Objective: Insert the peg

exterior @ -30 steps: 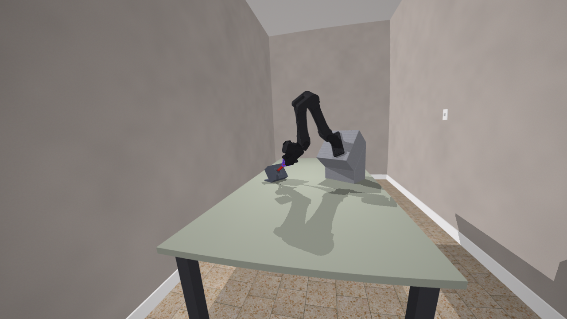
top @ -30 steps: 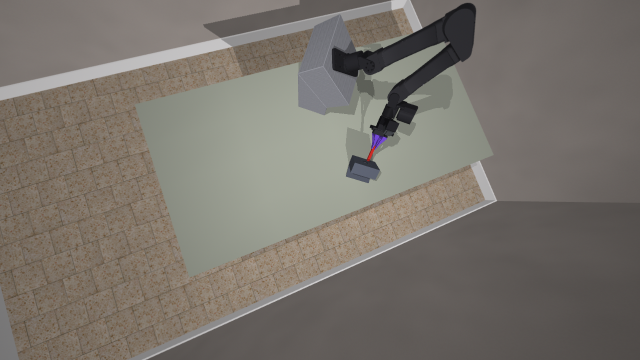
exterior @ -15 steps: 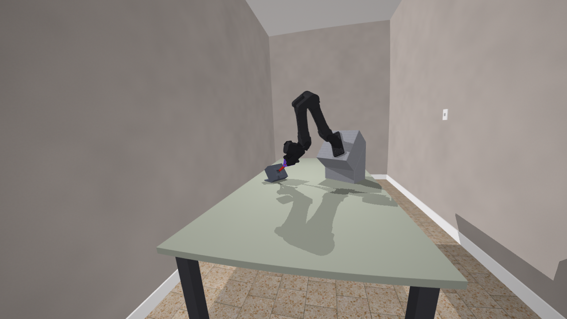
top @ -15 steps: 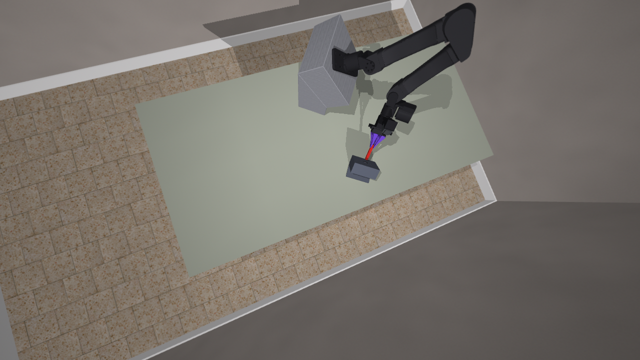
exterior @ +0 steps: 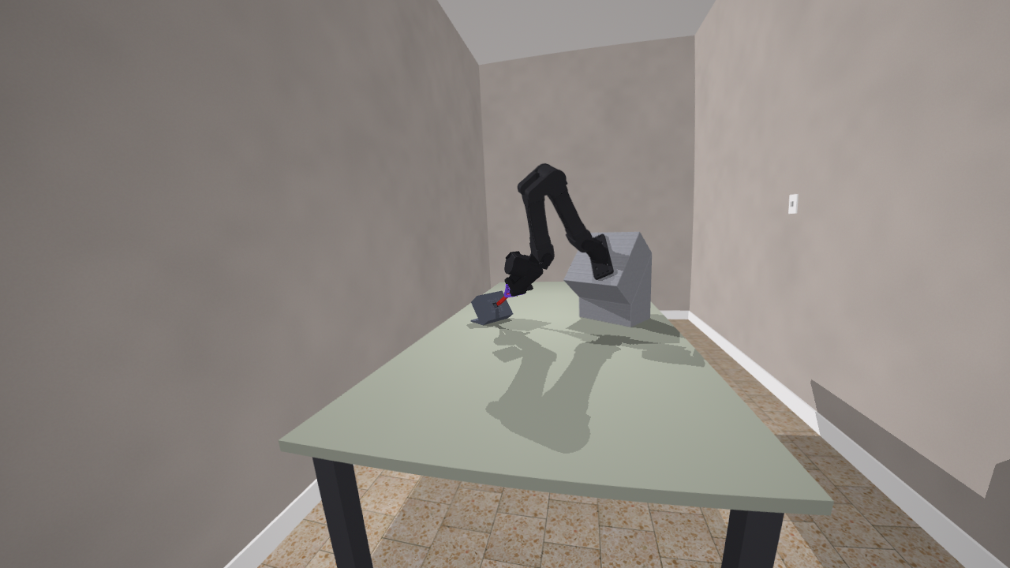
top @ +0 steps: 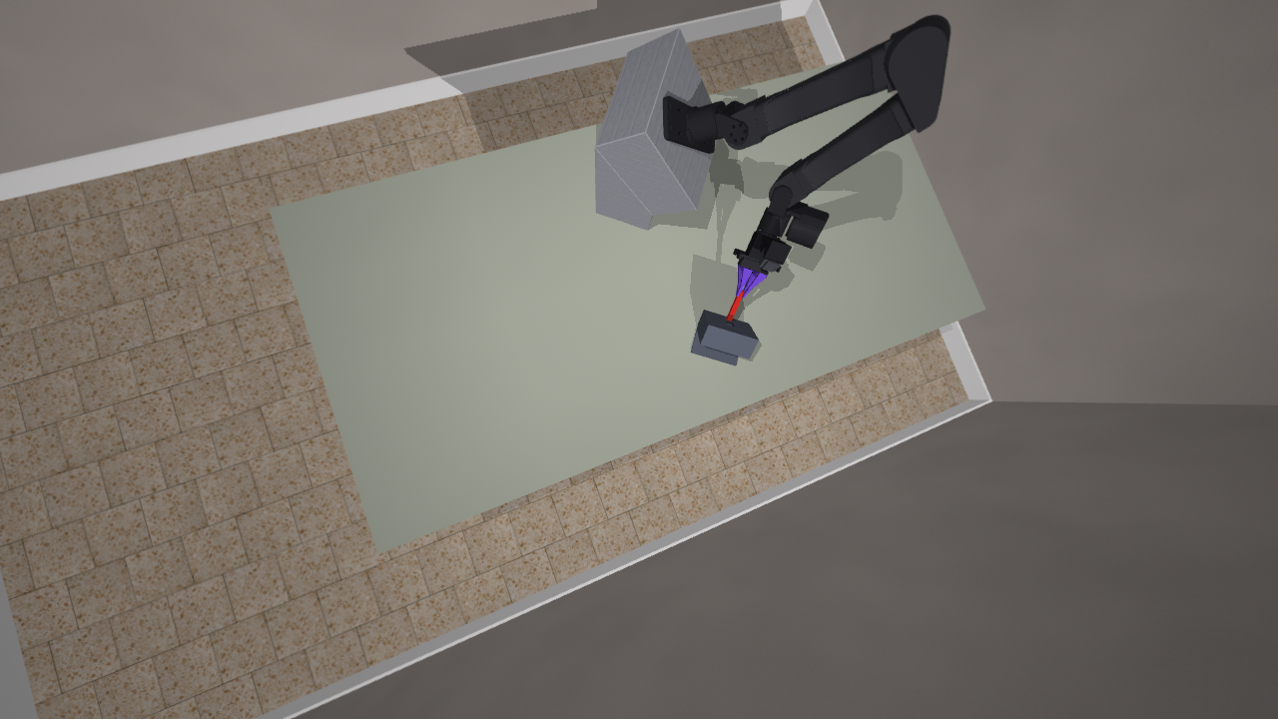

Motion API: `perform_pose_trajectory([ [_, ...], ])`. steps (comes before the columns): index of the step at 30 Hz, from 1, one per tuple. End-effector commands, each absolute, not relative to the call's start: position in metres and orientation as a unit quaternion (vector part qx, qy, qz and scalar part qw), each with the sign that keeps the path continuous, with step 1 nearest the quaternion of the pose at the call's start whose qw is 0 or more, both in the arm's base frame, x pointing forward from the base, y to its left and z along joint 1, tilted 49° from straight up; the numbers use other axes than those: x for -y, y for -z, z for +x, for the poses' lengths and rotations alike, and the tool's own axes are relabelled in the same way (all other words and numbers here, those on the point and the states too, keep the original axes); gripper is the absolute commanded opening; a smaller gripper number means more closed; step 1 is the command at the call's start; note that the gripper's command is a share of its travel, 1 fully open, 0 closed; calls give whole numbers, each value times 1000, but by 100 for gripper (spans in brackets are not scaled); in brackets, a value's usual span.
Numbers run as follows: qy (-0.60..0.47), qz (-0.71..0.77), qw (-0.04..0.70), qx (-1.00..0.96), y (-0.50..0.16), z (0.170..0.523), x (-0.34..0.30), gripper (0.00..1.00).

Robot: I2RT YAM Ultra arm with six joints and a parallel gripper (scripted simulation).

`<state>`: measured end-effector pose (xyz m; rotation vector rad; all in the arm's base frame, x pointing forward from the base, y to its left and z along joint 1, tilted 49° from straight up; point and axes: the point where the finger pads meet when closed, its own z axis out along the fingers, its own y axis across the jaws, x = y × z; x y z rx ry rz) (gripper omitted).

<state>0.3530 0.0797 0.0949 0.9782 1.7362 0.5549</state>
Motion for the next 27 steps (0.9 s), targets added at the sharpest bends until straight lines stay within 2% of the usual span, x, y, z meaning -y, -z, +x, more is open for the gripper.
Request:
perform_pose_trajectory([
  [1, -229, 410, 517, -715, -100, 358, -77, 0],
  [27, -236, 406, 516, -717, -108, 353, -83, 0],
])
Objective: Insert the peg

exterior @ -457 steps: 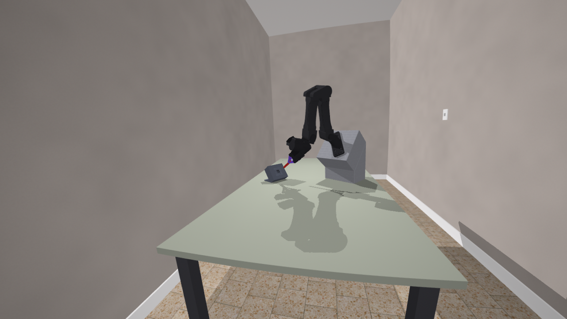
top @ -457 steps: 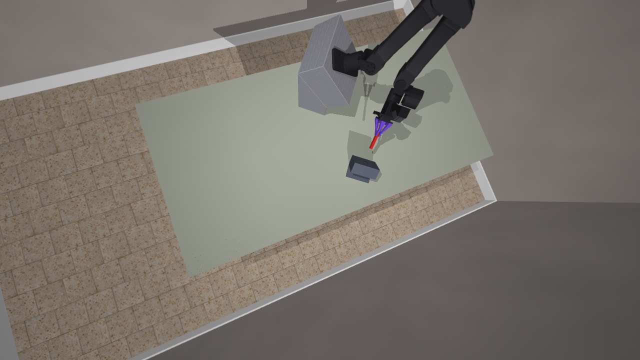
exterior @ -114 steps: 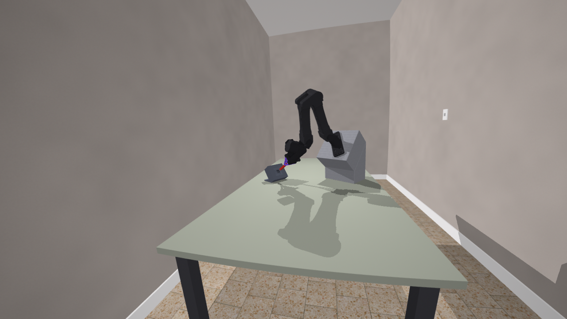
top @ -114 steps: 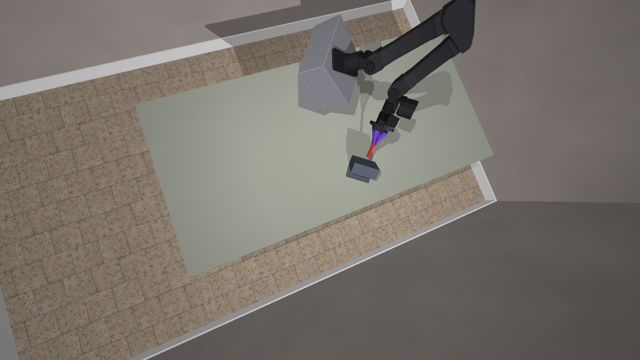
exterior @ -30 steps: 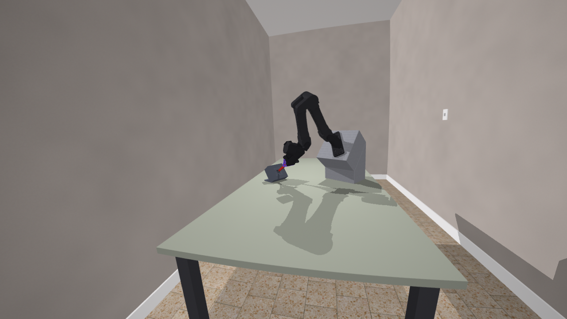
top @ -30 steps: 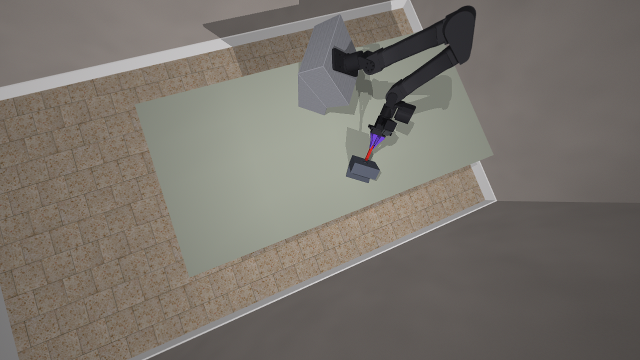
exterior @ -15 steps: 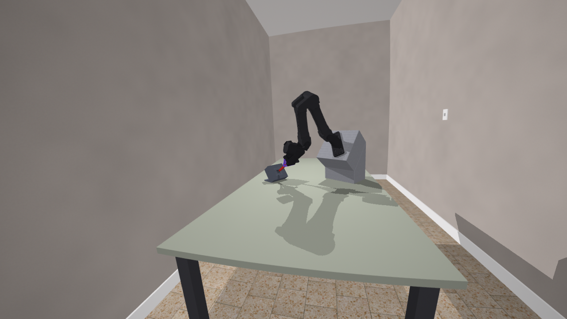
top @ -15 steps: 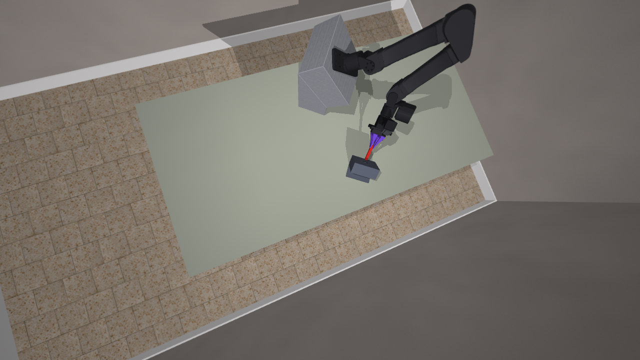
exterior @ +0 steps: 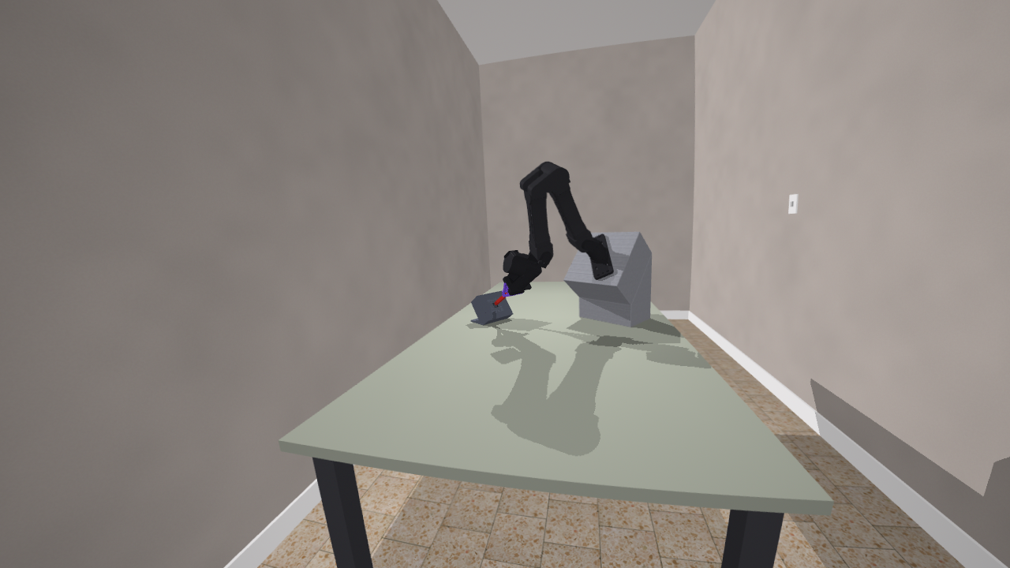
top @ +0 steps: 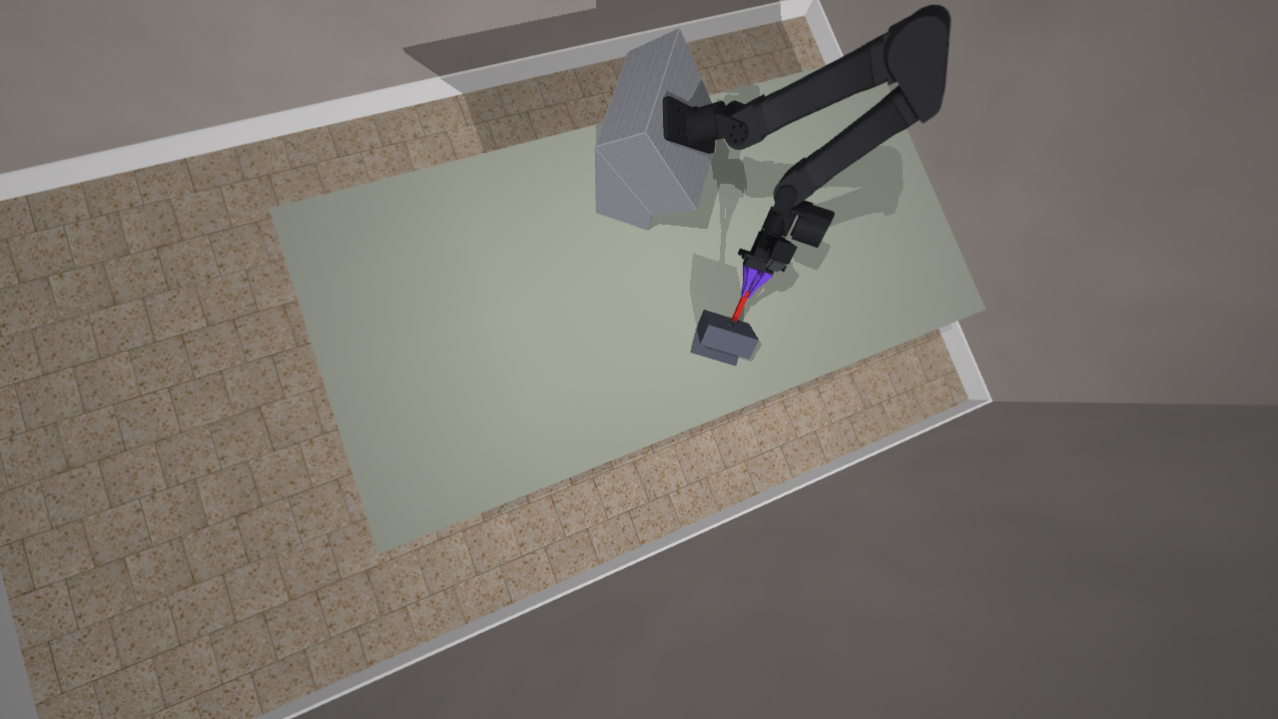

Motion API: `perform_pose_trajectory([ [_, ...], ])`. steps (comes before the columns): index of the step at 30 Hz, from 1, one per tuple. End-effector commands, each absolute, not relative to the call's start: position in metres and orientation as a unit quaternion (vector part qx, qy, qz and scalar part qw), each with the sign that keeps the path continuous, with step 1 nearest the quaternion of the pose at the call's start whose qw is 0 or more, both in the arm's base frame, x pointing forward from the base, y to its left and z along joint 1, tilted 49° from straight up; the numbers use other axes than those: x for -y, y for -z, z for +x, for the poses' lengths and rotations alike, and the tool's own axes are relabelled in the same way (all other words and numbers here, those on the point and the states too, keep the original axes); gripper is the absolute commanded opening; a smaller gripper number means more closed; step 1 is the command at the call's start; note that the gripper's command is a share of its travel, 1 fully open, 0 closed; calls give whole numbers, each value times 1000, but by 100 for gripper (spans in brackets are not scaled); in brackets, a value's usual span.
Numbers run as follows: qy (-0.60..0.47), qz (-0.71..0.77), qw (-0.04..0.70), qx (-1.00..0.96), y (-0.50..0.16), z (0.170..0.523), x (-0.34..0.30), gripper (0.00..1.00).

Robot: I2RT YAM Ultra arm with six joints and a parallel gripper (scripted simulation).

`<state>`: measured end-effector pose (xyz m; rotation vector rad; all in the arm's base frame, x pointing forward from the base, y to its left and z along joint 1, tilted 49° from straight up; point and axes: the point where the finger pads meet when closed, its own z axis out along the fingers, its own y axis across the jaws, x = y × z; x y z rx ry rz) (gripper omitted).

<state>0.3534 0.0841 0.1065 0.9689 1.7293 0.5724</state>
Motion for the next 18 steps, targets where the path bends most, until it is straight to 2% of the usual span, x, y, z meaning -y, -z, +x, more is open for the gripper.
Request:
perform_pose_trajectory([
  [1, -235, 406, 516, -717, -108, 352, -83, 0],
  [18, -229, 410, 517, -716, -106, 335, -78, 0],
])
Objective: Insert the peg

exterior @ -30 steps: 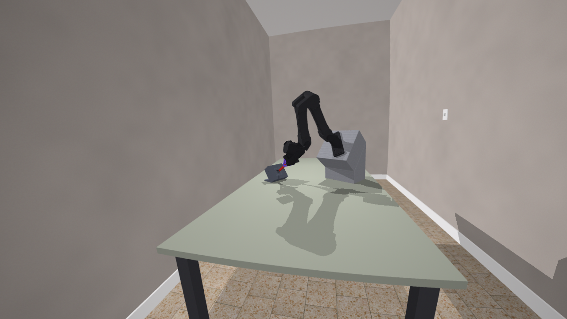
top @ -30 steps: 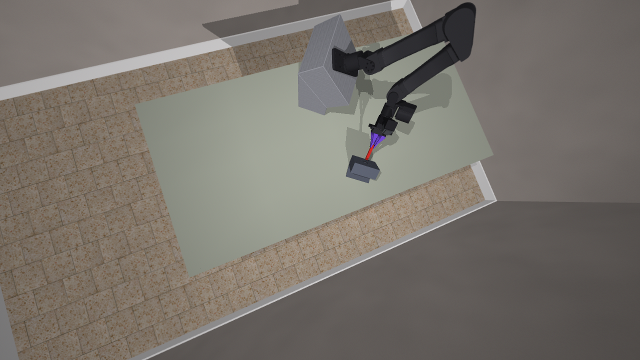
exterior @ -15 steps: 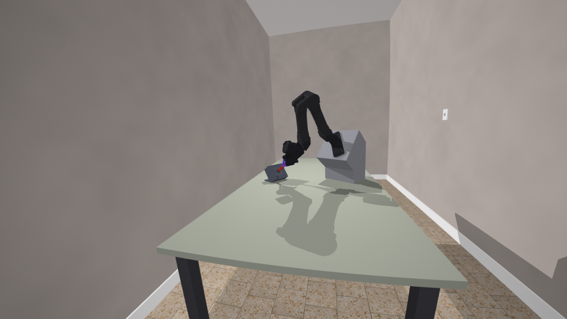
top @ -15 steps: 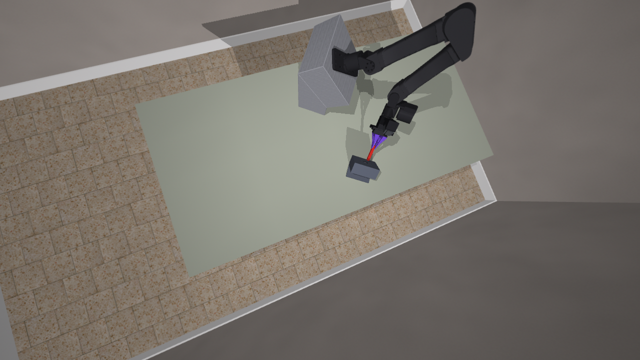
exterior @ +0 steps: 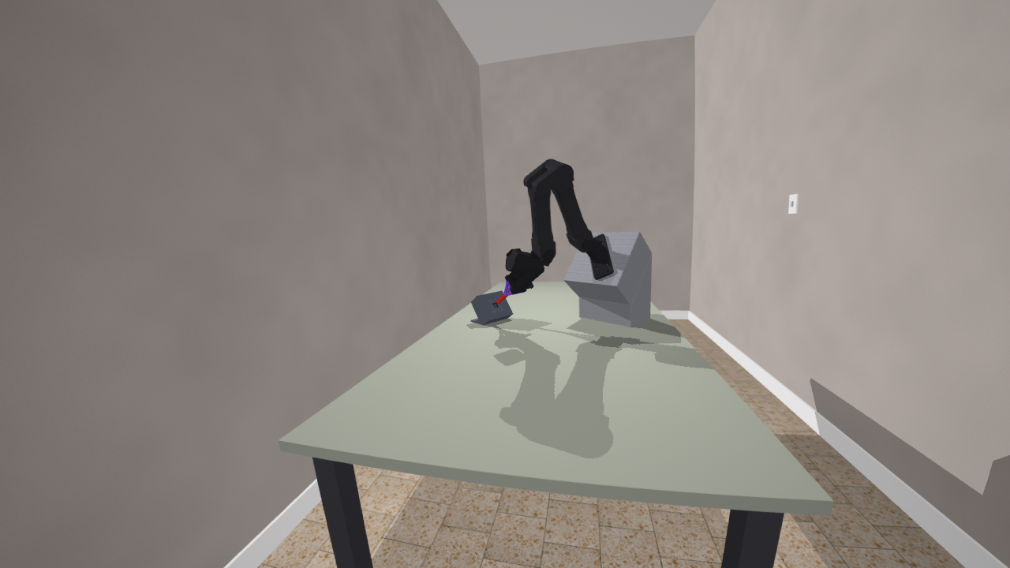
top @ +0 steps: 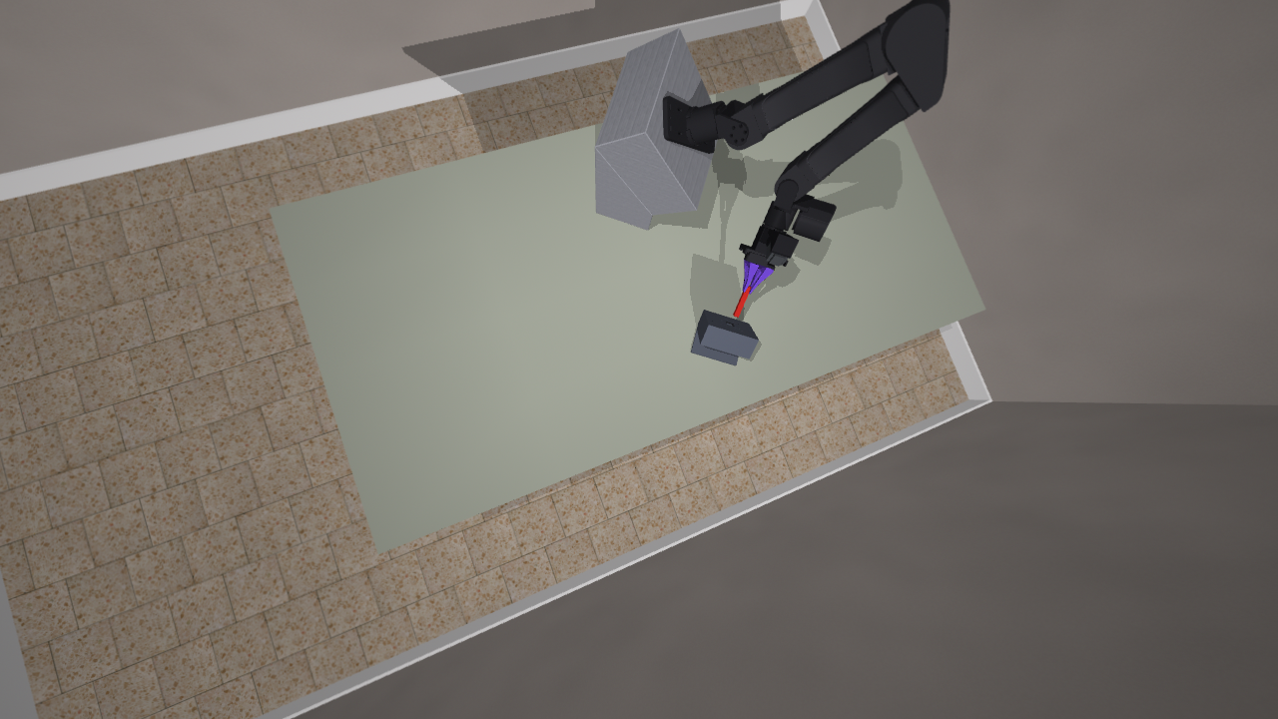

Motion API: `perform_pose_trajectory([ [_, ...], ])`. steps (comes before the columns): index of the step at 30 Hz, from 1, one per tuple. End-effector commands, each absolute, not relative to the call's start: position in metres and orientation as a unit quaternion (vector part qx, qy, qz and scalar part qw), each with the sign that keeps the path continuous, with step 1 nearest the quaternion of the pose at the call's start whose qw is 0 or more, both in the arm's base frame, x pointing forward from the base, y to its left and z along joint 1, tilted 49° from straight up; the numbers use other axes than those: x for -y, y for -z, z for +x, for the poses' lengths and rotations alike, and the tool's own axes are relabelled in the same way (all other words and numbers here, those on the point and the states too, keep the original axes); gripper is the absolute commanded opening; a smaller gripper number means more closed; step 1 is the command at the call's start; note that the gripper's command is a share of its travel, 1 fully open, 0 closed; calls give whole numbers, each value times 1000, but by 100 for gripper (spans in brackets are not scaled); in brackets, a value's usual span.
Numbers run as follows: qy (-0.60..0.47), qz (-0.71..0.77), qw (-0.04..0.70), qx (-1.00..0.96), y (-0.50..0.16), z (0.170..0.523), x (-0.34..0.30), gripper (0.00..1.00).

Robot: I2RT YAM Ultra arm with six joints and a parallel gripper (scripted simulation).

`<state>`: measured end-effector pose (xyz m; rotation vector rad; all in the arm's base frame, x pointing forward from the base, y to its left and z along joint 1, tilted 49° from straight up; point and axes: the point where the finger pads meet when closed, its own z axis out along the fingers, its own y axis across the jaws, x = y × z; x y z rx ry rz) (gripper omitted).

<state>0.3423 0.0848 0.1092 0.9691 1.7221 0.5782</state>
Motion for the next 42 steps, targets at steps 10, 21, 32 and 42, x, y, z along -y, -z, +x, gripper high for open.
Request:
perform_pose_trajectory([
  [10, -229, 410, 517, -716, -105, 330, -77, 0],
  [21, -229, 410, 517, -716, -101, 338, -76, 0],
  [32, -229, 410, 517, -715, -101, 345, -77, 0],
  [42, -229, 410, 517, -715, -113, 340, -81, 0],
])
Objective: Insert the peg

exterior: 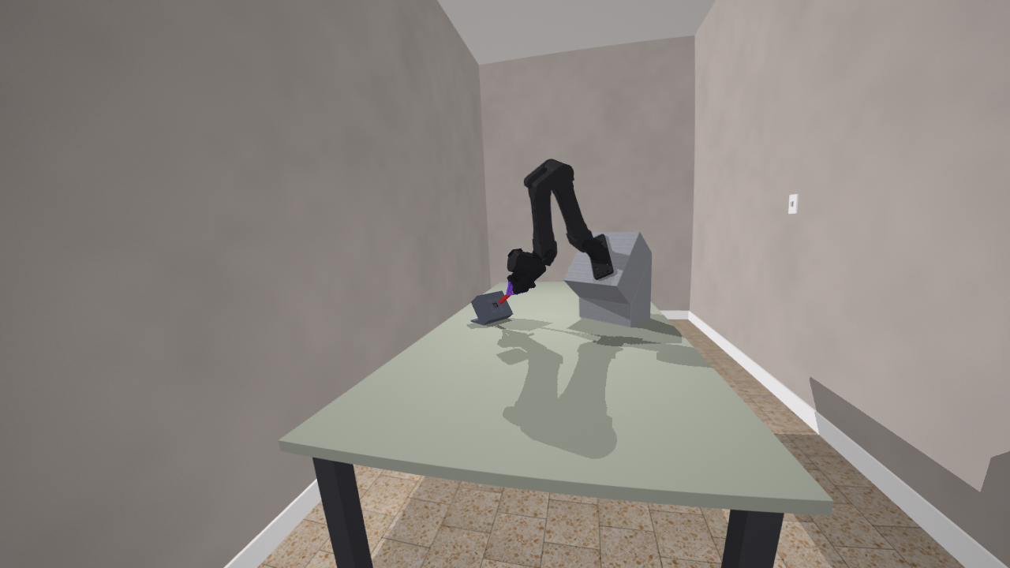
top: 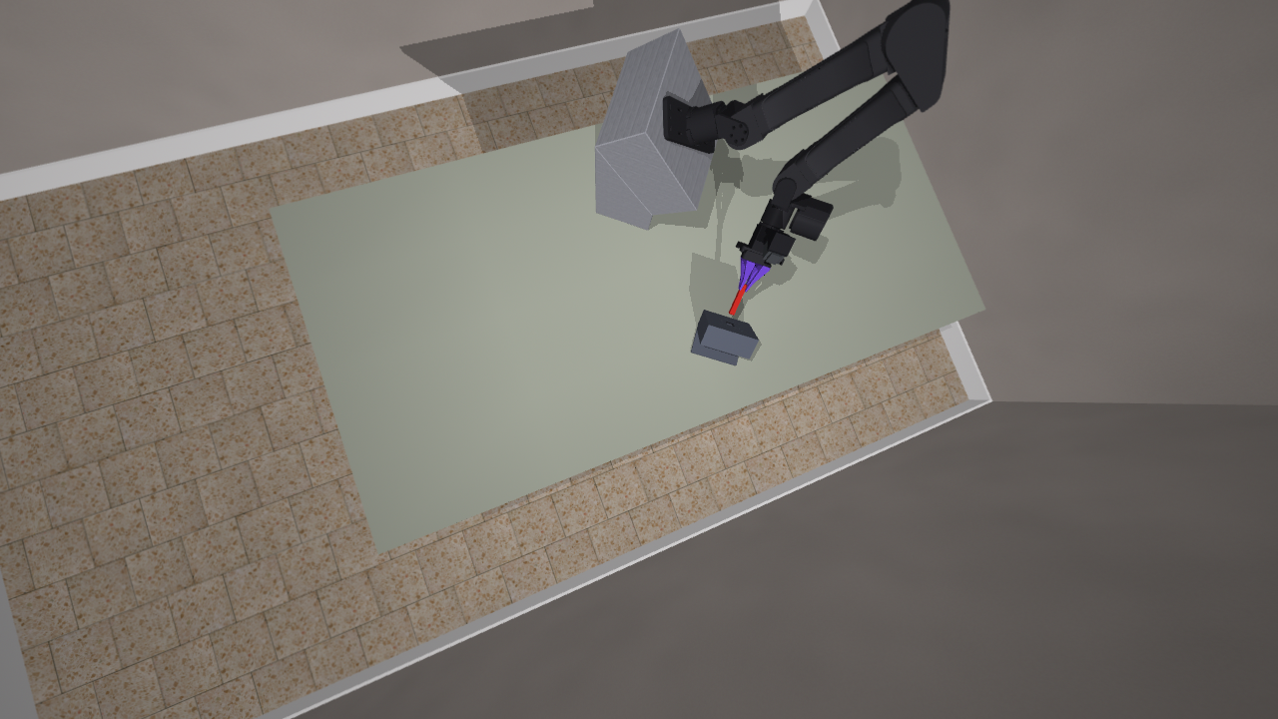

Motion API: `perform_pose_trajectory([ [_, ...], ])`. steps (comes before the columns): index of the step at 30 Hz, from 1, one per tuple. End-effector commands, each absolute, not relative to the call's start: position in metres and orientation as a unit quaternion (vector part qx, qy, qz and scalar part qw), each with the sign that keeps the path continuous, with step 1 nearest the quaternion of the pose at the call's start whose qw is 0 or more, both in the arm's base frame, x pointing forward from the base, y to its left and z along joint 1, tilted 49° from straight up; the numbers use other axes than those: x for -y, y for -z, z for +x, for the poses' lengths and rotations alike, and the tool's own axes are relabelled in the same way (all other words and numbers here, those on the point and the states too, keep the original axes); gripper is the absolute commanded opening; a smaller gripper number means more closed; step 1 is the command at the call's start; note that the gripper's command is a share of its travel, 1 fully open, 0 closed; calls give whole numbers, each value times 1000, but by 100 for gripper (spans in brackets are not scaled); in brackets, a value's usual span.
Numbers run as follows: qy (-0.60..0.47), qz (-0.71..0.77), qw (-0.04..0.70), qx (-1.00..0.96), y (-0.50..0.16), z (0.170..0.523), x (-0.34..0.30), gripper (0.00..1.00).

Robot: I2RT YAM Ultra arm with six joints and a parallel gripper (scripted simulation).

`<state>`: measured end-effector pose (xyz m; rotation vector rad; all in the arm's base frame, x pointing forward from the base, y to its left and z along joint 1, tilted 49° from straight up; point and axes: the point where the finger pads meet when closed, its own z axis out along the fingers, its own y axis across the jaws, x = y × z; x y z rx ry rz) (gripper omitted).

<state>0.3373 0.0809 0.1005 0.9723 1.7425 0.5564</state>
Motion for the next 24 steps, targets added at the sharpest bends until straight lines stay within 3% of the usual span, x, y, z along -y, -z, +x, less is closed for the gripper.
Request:
perform_pose_trajectory([
  [1, -229, 410, 517, -715, -114, 341, -81, 0],
  [24, -229, 410, 518, -715, -108, 360, -79, 0],
])
